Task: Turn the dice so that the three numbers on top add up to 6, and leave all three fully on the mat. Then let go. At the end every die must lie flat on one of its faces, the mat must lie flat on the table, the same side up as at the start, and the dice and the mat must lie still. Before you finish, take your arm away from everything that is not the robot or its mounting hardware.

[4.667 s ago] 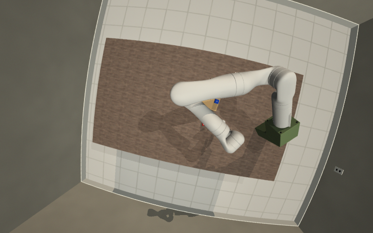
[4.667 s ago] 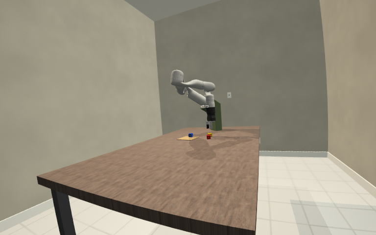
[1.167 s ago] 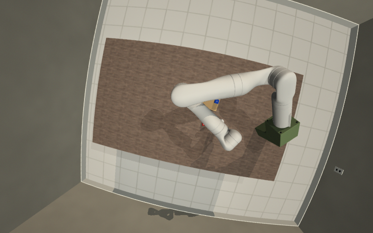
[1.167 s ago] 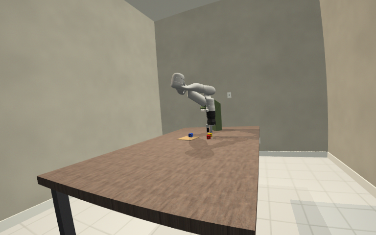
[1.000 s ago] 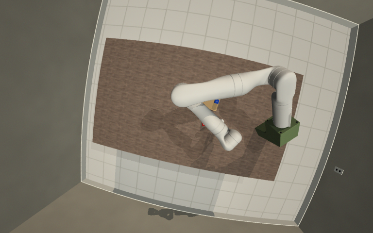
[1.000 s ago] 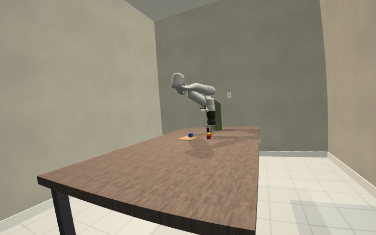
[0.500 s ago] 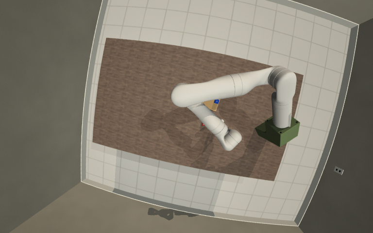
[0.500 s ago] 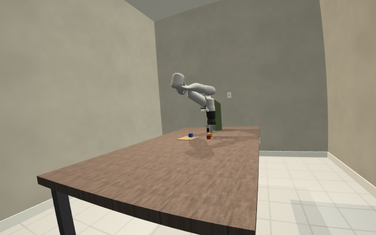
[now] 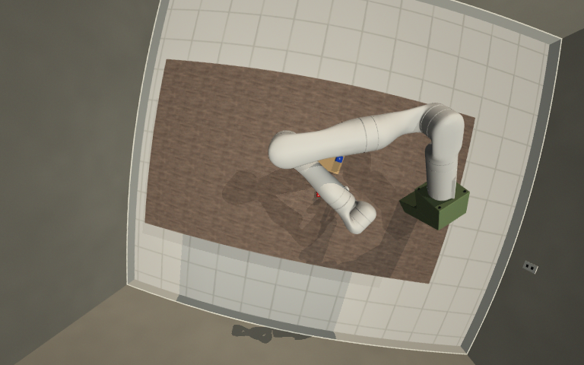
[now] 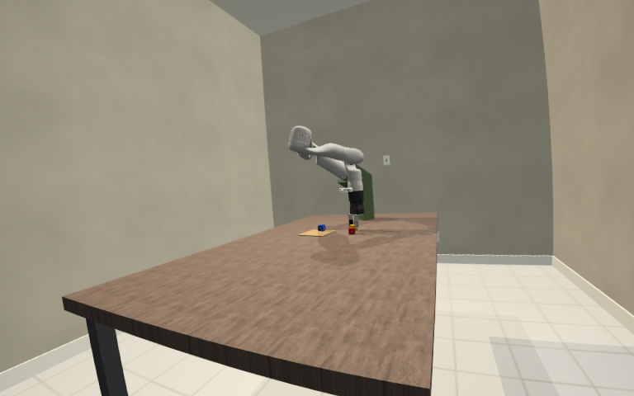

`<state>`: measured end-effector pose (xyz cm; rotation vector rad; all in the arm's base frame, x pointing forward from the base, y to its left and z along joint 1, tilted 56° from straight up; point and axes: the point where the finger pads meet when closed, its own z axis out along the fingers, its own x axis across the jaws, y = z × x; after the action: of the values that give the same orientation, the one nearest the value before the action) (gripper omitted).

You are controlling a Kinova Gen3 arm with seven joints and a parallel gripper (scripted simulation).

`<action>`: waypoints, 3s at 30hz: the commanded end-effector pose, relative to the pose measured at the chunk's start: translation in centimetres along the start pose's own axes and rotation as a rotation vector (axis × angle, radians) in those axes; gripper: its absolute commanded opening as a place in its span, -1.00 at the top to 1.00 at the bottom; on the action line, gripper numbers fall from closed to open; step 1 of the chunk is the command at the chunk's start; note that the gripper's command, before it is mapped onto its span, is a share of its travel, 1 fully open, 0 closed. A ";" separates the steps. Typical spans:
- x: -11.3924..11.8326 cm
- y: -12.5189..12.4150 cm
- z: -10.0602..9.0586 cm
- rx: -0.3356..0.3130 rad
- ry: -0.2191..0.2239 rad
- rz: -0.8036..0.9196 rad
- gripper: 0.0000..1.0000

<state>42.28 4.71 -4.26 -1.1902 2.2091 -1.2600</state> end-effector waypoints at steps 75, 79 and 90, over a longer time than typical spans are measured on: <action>0.3 0.1 1.6 -0.001 0.008 0.000 -0.14; 0.3 0.1 1.6 -0.001 0.008 0.000 -0.14; 0.3 0.1 1.0 -0.001 0.008 0.000 -0.14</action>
<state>42.81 3.58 -5.03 -1.1838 2.2194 -1.2702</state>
